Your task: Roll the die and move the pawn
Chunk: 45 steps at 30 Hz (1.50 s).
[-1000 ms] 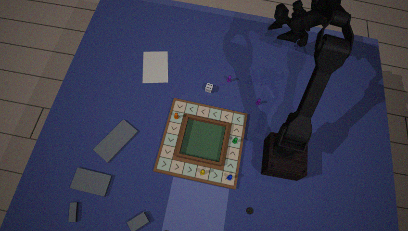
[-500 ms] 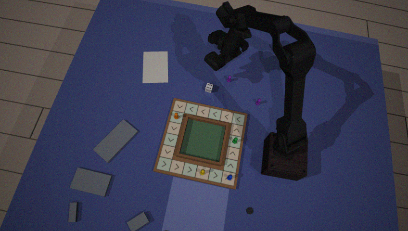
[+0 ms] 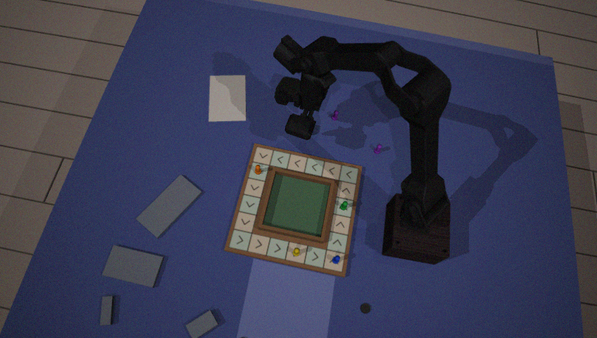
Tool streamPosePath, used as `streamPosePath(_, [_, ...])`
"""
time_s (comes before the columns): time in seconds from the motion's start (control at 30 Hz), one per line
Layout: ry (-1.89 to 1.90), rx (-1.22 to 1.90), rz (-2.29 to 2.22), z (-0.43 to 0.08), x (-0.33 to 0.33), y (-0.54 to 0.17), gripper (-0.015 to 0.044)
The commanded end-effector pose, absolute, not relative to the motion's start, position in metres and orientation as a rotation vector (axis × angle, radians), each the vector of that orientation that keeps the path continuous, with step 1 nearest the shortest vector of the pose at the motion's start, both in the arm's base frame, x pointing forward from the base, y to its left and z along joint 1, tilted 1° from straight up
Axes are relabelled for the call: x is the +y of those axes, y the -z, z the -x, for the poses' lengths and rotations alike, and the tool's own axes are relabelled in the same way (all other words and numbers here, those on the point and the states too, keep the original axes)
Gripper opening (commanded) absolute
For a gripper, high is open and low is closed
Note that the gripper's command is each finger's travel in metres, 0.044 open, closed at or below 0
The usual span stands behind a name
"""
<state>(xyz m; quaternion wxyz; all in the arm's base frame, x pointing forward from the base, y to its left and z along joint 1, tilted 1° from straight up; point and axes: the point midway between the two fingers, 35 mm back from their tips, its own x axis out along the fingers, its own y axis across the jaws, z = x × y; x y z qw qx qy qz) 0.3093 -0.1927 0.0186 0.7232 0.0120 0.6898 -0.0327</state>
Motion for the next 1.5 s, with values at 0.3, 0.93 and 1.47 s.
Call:
streamPosePath(0.3, [0.067, 1.531, -0.018, -0.309, -0.193, 0.005, 0.0275])
streamPosePath(0.93, [0.067, 1.531, -0.018, -0.309, -0.194, 0.028, 0.0196])
streamPosePath(1.47, [0.067, 1.531, -0.018, -0.314, -0.195, 0.004, 0.0000])
